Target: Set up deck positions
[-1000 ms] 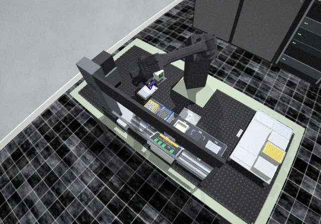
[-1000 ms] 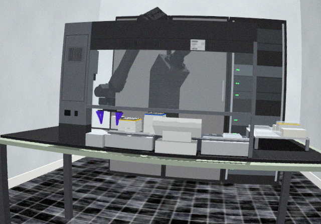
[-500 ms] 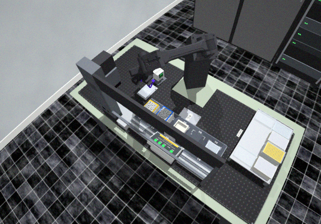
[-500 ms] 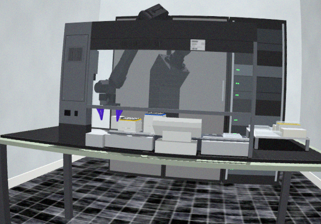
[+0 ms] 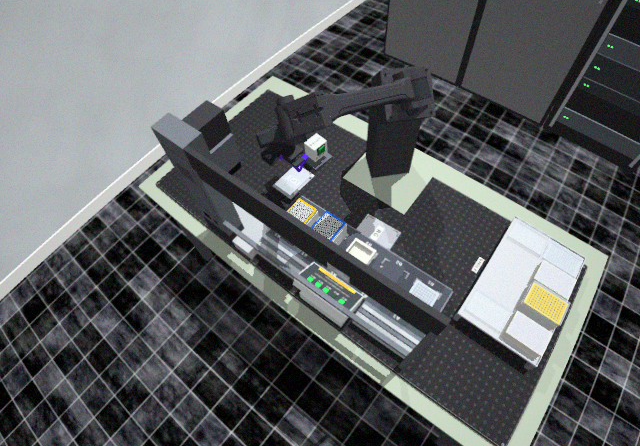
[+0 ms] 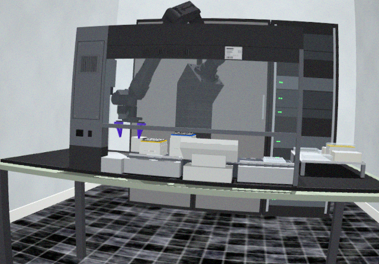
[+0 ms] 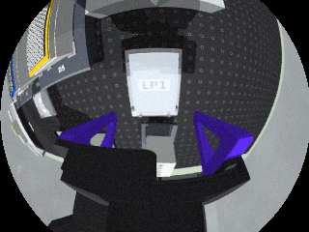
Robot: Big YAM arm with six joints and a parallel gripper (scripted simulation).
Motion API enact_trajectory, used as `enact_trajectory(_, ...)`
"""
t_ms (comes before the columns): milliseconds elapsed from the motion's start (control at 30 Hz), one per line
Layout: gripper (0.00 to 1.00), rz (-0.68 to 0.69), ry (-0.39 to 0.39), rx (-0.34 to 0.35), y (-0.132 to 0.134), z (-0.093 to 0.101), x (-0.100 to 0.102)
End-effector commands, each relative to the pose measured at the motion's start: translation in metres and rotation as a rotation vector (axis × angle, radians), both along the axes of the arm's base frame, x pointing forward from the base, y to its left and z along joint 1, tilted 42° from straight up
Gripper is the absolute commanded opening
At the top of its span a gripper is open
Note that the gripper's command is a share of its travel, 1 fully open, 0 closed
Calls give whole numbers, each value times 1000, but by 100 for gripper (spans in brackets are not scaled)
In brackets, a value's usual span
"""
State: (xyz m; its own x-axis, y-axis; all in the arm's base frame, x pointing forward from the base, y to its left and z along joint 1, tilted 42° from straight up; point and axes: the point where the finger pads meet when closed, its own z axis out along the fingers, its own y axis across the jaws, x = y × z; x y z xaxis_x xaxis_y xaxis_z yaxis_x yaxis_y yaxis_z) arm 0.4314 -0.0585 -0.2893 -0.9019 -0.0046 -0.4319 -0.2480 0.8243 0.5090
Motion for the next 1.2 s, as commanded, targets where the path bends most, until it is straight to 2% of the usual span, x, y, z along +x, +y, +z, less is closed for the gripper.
enact_trajectory(0,100,-8,-21,-7,-14,13,0)
enact_trajectory(100,100,-8,-21,-7,-15,15,0)
enact_trajectory(133,100,21,-14,-4,-3,13,-2)
enact_trajectory(200,100,-8,-21,-7,-18,18,-2)
enact_trajectory(667,100,-8,-22,-8,-30,33,-9)
enact_trajectory(700,100,21,-14,-4,-17,31,-11)
enact_trajectory(767,100,-8,-23,-8,-33,37,-11)
enact_trajectory(1167,100,-3,-23,-9,-42,52,-18)
